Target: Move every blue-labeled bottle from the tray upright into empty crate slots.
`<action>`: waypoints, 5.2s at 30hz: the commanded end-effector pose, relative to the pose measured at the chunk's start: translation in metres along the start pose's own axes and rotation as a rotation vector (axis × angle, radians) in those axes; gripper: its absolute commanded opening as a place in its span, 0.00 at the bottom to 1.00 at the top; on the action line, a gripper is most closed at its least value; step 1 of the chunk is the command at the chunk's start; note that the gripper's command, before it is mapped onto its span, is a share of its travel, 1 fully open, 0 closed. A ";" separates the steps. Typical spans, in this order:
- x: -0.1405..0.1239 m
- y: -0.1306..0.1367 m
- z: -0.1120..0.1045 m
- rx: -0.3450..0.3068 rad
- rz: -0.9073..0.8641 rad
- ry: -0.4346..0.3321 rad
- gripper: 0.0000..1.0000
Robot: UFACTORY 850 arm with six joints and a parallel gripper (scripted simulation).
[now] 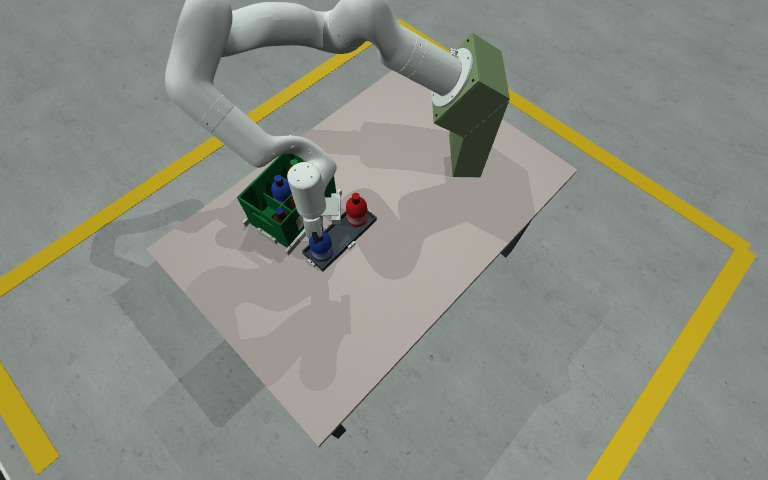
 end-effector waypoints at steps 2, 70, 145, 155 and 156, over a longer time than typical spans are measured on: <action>0.000 0.000 -0.001 -0.001 0.000 0.000 0.00; 0.000 0.000 -0.020 -0.001 0.000 0.000 0.00; 0.000 0.000 -0.090 -0.001 0.000 0.000 0.00; 0.000 0.000 -0.100 -0.001 0.000 0.000 0.00; 0.000 0.000 -0.101 -0.001 0.000 0.000 0.00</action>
Point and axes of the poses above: the point where the finger pads meet when closed, its own z axis out along the fingers, its own y axis across the jaws, x = y × z, the point moved 7 cm from there along -z, back along the fingers, and after that the axes turned 6 degrees about -z, right-handed, at the moved point
